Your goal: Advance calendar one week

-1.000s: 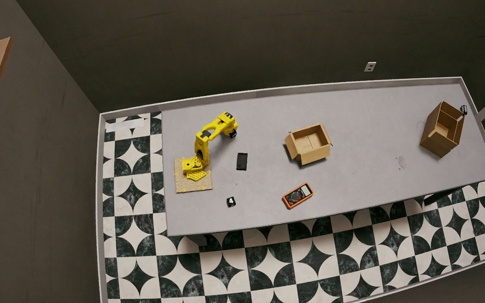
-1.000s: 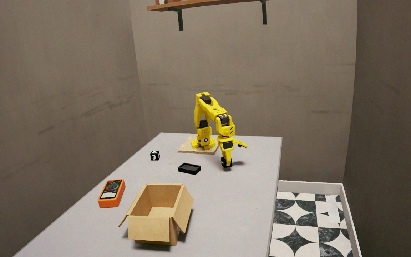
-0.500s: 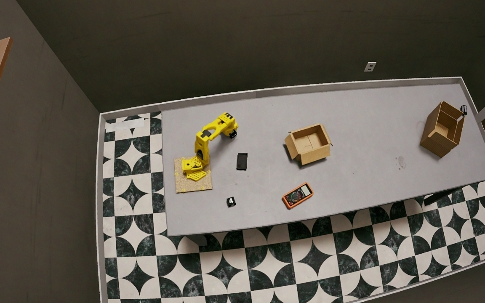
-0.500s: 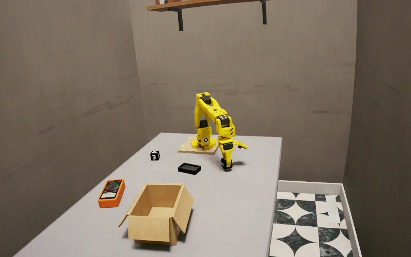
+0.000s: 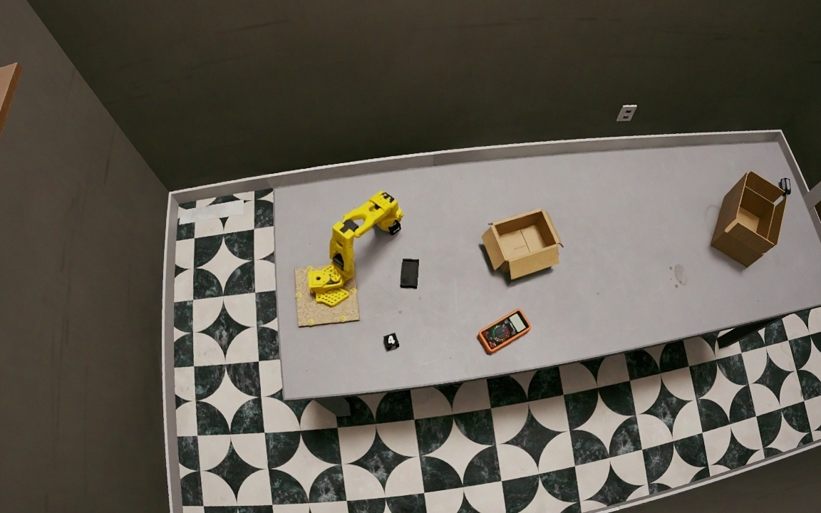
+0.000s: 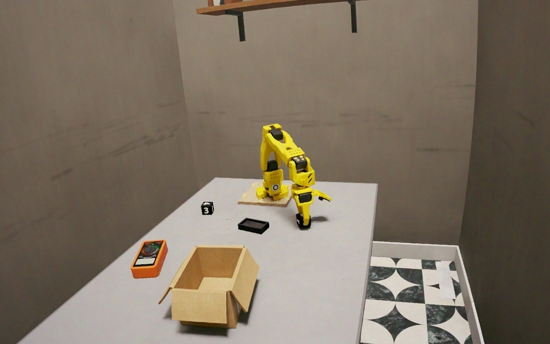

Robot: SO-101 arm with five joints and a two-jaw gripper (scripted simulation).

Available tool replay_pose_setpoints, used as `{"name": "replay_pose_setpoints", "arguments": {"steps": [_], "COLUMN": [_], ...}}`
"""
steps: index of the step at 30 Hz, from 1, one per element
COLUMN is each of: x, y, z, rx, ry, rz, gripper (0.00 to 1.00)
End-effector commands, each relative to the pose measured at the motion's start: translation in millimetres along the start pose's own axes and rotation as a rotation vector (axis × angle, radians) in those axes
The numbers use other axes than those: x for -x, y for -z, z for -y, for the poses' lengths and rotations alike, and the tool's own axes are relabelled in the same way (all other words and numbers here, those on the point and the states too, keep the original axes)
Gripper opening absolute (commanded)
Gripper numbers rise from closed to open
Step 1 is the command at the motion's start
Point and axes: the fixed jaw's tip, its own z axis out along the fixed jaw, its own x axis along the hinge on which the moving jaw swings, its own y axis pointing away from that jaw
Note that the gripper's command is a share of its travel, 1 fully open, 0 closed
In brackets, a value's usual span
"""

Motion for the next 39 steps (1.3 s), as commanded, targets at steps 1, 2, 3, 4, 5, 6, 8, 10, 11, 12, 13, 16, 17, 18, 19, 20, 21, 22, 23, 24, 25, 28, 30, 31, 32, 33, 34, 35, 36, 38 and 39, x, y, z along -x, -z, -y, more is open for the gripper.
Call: {"name": "replay_pose_setpoints", "arguments": {"steps": [1, 2, 3, 4, 5, 6, 8, 10, 11, 12, 13, 16, 17, 18, 19, 20, 21, 22, 23, 24, 25, 28, 30, 31, 32, 33, 34, 35, 36, 38, 39], "x": [1.0, 1.0, 1.0, 1.0, 1.0, 1.0, 1.0, 1.0, 1.0, 1.0, 1.0, 1.0, 1.0, 1.0, 1.0, 1.0, 1.0, 1.0, 1.0, 1.0, 1.0, 1.0, 1.0, 1.0, 1.0, 1.0, 1.0, 1.0, 1.0, 1.0, 1.0], "y": [-4.7, -5.1, -5.7, -6.2, -6.8, -7.2, -7.9, -8.1, -8.1, -8.1, -8.1, -8.1, -8.1, -8.1, -8.1, -8.1, -8.1, -8.1, -8.1, -8.1, -8.1, -8.1, -8.1, -8.1, -8.1, -8.1, -8.1, -8.1, -8.1, -8.1, -8.1], "z": [-3.8, -3.8, -3.9, -3.9, -3.9, -3.9, -3.9, -3.9, -3.9, -3.9, -3.9, -3.9, -3.9, -3.9, -3.9, -3.9, -3.9, -3.9, -3.9, -3.9, -3.9, -3.9, -3.9, -3.9, -3.9, -3.9, -3.9, -3.9, -3.9, -3.9, -3.9], "rx": [0.02, 0.02, 0.02, 0.02, 0.02, 0.02, 0.02, 0.02, 0.02, 0.02, 0.02, 0.02, 0.02, 0.02, 0.02, 0.02, 0.02, 0.02, 0.02, 0.02, 0.02, 0.02, 0.02, 0.02, 0.02, 0.02, 0.02, 0.02, 0.02, 0.02, 0.02], "ry": [0.017, 0.017, 0.017, 0.017, 0.017, 0.017, 0.017, 0.017, 0.017, 0.017, 0.017, 0.017, 0.017, 0.017, 0.017, 0.017, 0.017, 0.017, 0.017, 0.017, 0.017, 0.017, 0.017, 0.017, 0.017, 0.017, 0.017, 0.017, 0.017, 0.017, 0.017], "rz": [-0.002, -0.002, -0.002, -0.002, -0.002, -0.002, -0.002, -0.002, -0.002, -0.002, -0.002, -0.002, -0.002, -0.002, -0.002, -0.002, -0.002, -0.002, -0.002, -0.002, -0.002, -0.002, -0.002, -0.002, -0.002, -0.002, -0.002, -0.002, -0.002, -0.002, -0.002], "gripper": [0.0, 0.0, 0.0, 0.0, 0.0, 0.0, 0.0, 0.0, 0.0, 0.0, 0.0, 0.01, 0.02, 0.04, 0.06, 0.08, 0.1, 0.13, 0.15, 0.16, 0.17, 0.18, 0.18, 0.18, 0.19, 0.19, 0.19, 0.19, 0.19, 0.21, 0.21]}}
